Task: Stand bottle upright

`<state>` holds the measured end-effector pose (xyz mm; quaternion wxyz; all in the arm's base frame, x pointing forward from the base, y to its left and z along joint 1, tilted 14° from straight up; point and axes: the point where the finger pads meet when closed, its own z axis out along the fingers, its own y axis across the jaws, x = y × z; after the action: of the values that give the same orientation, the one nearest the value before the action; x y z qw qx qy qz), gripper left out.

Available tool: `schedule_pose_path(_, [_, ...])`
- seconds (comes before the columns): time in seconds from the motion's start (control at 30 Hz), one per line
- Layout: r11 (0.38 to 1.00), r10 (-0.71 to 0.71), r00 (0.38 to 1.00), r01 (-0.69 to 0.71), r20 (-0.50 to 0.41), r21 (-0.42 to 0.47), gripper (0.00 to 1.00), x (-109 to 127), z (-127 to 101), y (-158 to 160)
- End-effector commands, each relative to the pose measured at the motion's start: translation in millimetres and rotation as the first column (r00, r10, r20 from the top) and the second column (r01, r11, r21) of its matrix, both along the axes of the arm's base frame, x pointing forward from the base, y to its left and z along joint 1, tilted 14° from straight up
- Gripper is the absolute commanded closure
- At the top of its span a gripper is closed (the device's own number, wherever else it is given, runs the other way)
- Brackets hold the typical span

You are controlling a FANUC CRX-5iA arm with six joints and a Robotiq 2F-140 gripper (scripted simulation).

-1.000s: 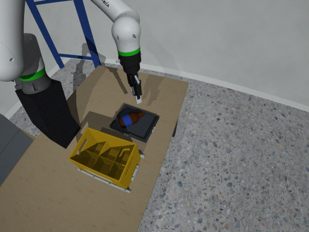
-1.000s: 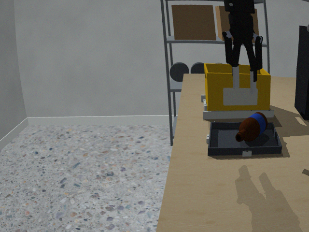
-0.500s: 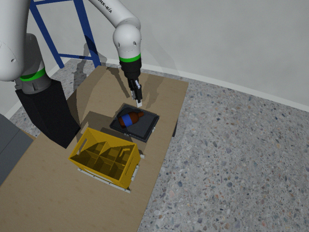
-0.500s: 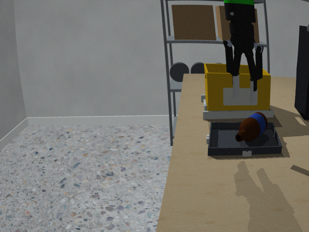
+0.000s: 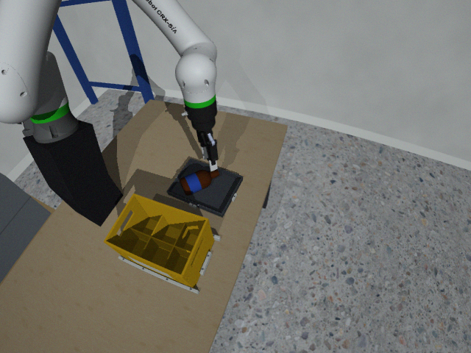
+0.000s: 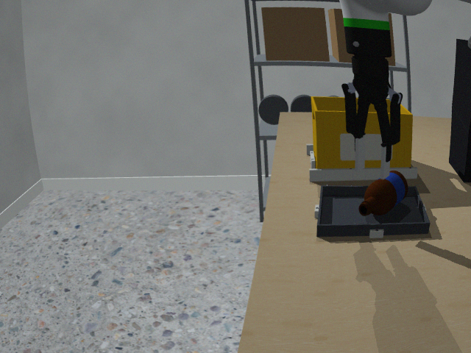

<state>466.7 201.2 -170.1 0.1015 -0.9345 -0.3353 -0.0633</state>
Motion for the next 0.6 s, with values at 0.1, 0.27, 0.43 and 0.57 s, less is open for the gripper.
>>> schedule_pose_path(0.1, [1.000, 0.000, 1.000, 0.000, 0.000, 0.000, 0.62, 1, -18, 4])
schedule_pose_path(0.27, [1.000, 0.000, 1.000, 0.000, 0.000, 0.000, 0.62, 2, -27, 7])
schedule_pose_path(0.43, [1.000, 0.000, 1.000, 0.000, 0.000, 0.000, 0.62, 2, -33, 8])
schedule_pose_path(0.57, [1.000, 0.000, 1.000, 0.000, 0.000, 0.000, 0.62, 2, -37, 9])
